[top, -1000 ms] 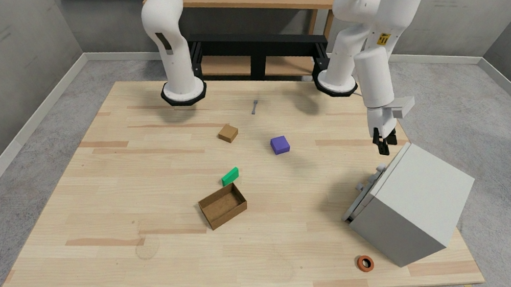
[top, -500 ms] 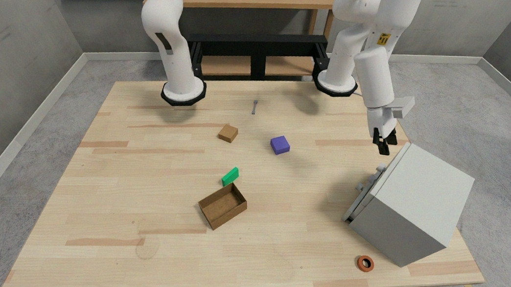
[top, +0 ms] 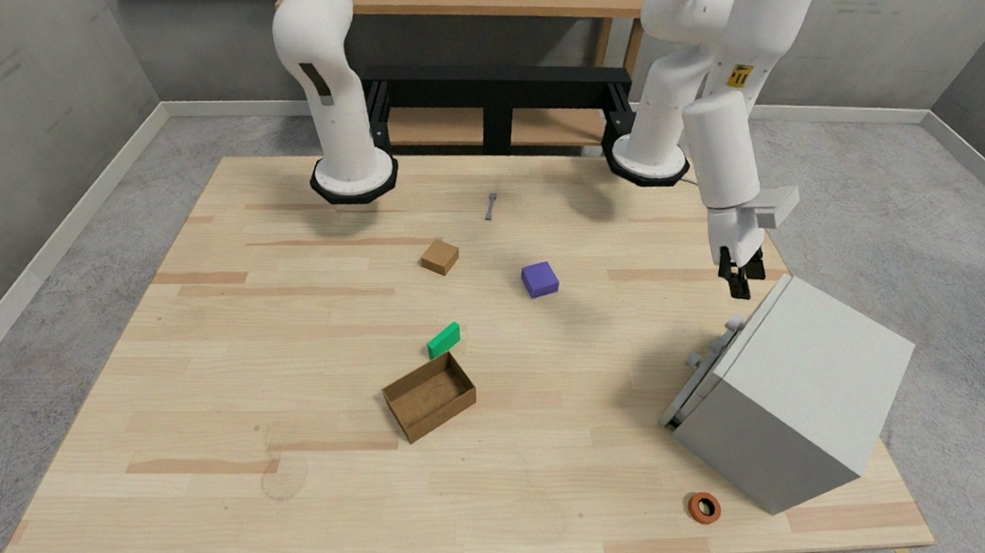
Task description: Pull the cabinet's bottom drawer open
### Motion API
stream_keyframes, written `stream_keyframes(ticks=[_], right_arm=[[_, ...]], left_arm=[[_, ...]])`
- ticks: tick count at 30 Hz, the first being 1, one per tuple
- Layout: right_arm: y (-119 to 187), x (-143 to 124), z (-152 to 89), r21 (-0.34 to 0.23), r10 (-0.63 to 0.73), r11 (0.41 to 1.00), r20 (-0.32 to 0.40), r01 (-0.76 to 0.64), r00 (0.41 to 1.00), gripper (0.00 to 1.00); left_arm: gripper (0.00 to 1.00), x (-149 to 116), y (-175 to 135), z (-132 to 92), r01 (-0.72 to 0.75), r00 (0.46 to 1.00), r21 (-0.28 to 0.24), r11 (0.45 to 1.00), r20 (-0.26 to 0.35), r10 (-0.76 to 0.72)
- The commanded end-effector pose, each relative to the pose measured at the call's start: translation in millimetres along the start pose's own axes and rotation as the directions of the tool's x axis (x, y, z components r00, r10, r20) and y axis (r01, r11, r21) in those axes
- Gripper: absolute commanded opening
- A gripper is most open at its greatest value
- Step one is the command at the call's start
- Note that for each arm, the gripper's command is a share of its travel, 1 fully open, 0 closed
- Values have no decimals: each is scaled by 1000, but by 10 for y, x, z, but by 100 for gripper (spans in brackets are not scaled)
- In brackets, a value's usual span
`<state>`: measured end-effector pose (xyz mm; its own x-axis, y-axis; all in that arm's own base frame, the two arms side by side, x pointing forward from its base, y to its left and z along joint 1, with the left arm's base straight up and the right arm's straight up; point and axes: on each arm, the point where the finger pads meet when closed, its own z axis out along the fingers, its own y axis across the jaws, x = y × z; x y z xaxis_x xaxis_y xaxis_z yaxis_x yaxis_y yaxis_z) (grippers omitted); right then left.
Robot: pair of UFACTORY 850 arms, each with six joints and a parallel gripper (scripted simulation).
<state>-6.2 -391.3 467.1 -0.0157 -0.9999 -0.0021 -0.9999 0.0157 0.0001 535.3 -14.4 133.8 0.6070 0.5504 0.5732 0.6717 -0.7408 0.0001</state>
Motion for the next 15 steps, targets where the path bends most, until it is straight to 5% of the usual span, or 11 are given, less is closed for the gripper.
stream_keyframes(ticks=[1, 15], right_arm=[[0, 4, -9, 0, 0, 1000, -2, 0, 1000, 100], [0, 4, -9, 0, 0, 1000, -2, 0, 1000, 100]], left_arm=[[60, -1, 5, 12, 1, 1000, -1, 1000, -2, -1], [60, -85, 5, 131, 1, 1000, -1, 1000, -2, -1]])
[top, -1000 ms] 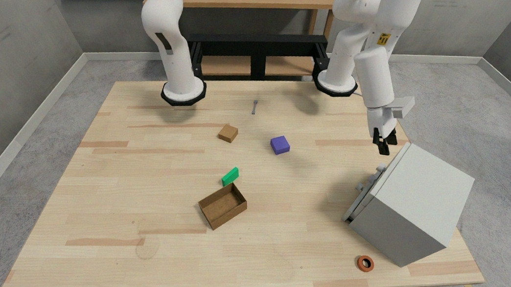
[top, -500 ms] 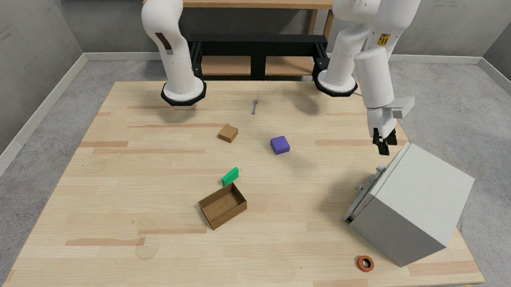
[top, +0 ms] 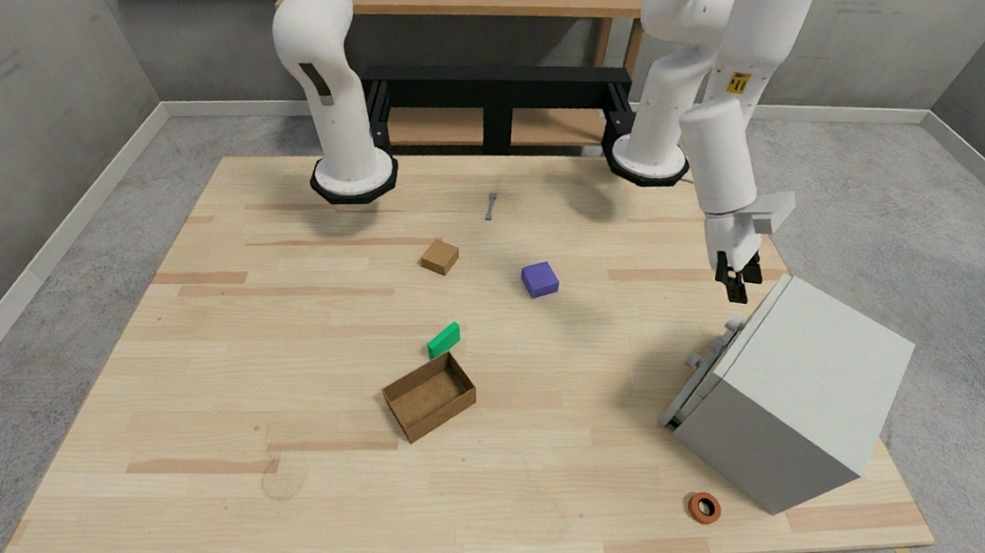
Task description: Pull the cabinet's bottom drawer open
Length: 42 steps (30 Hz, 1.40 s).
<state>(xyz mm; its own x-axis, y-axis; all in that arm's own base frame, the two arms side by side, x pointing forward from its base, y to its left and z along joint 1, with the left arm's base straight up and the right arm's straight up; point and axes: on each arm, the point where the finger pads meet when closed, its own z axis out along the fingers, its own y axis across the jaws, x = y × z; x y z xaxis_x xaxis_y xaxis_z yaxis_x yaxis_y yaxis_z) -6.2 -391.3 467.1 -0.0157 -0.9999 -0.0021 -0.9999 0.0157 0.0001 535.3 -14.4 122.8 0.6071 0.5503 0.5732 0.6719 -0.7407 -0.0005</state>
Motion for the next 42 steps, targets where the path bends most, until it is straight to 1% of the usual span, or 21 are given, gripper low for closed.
stream_keyframes(ticks=[1, 8, 21, 23, 29, 38, 40, 42], right_arm=[[0, 4, -9, 0, 0, 1000, -2, 0, 1000, 100], [0, 4, -9, 0, 0, 1000, -2, 0, 1000, 100], [0, 4, -9, 0, 0, 1000, -2, 0, 1000, 100], [0, 4, -9, 0, 0, 1000, -2, 0, 1000, 100], [0, 4, -9, 0, 0, 1000, -2, 0, 1000, 100], [0, 4, -9, 0, 0, 1000, -2, 0, 1000, 100], [0, 4, -9, 0, 0, 1000, -2, 0, 1000, 100], [0, 4, -9, 0, 0, 1000, -2, 0, 1000, 100]], left_arm=[[60, -33, 6, 57, 1, 1000, -1, 1000, -2, -1], [60, -98, 6, 149, 1, 1000, -1, 1000, -2, -1], [60, -350, 6, 510, 1, 1000, -1, 1000, -2, -1], [60, -350, 6, 510, 1, 1000, -1, 1000, -2, -1], [60, -511, 7, 741, 1, 1000, -1, 1000, -2, -1], [60, -796, 7, 1148, 1, 1000, -1, 1000, -2, -1], [60, -796, 7, 1148, 1, 1000, -1, 1000, -2, -1], [60, -858, 7, 1236, 1, 1000, -1, 1000, -2, -1]])
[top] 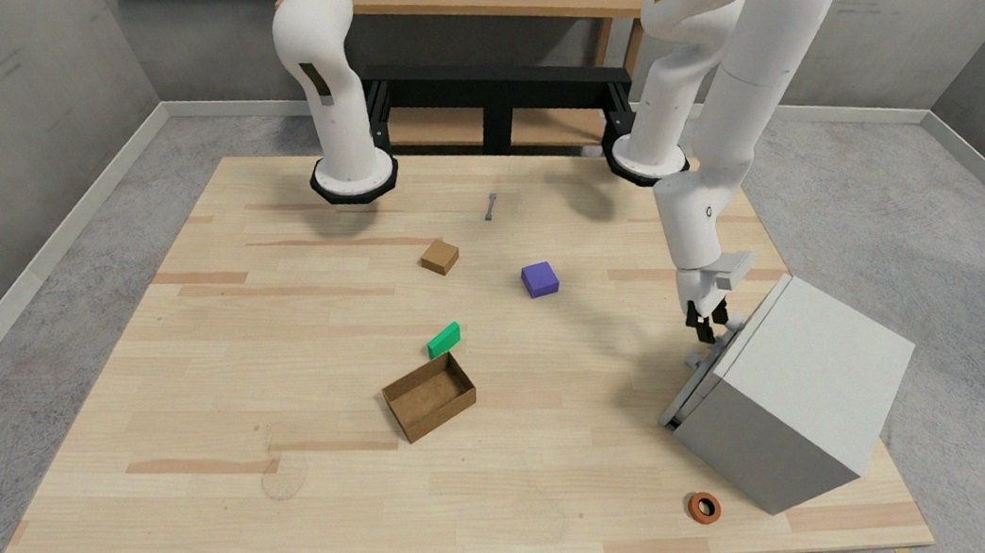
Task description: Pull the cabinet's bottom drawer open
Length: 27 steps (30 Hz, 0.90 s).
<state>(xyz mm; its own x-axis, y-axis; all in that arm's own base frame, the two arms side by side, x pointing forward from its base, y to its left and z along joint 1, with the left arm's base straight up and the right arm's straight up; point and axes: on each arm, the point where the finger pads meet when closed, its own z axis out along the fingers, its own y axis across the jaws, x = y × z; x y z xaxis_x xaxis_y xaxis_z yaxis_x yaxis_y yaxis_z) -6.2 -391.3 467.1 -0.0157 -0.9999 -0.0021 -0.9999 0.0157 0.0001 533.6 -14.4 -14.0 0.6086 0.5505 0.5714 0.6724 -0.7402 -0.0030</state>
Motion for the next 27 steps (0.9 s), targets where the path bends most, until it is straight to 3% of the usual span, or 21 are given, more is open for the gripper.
stream_keyframes(ticks=[1, 13, 27], right_arm=[[0, 4, -9, 0, 0, 1000, -2, 0, 1000, 100], [0, 4, -9, 0, 0, 1000, -2, 0, 1000, 100], [0, 4, -9, 0, 0, 1000, -2, 0, 1000, 100]], left_arm=[[60, -93, 17, 166, 2, 1000, -4, 1000, -4, -2], [60, -413, 19, 624, 2, 1000, -4, 1000, -4, -2], [60, -616, 20, 917, 2, 1000, -4, 1000, -4, -2]])
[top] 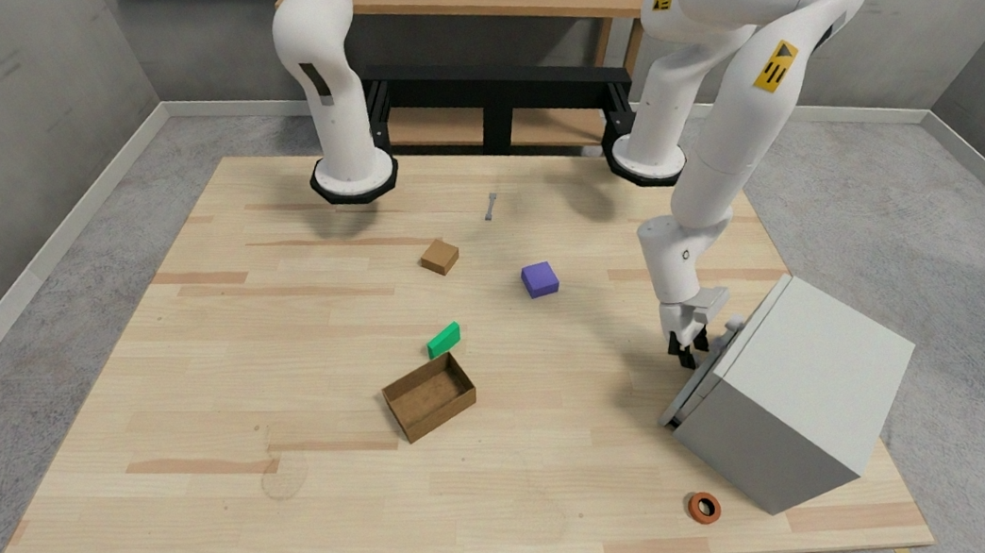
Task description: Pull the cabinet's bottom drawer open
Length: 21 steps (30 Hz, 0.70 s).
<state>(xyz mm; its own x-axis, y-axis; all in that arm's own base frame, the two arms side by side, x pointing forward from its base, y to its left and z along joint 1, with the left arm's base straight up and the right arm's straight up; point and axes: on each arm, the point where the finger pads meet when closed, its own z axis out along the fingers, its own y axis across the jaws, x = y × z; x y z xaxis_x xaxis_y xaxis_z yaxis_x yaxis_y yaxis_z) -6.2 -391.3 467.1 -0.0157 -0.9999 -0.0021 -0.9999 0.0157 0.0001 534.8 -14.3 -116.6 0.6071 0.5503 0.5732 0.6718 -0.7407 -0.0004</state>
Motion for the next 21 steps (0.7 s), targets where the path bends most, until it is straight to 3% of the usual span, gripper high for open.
stream_keyframes(ticks=[1, 21], right_arm=[[0, 4, -9, 0, 0, 1000, -2, 0, 1000, 100], [0, 4, -9, 0, 0, 1000, -2, 0, 1000, 100]], left_arm=[[60, -49, 10, 85, 1, 1000, -1, 1000, -2, -1], [60, -119, 10, 185, 1, 1000, -1, 1000, -2, -1]])
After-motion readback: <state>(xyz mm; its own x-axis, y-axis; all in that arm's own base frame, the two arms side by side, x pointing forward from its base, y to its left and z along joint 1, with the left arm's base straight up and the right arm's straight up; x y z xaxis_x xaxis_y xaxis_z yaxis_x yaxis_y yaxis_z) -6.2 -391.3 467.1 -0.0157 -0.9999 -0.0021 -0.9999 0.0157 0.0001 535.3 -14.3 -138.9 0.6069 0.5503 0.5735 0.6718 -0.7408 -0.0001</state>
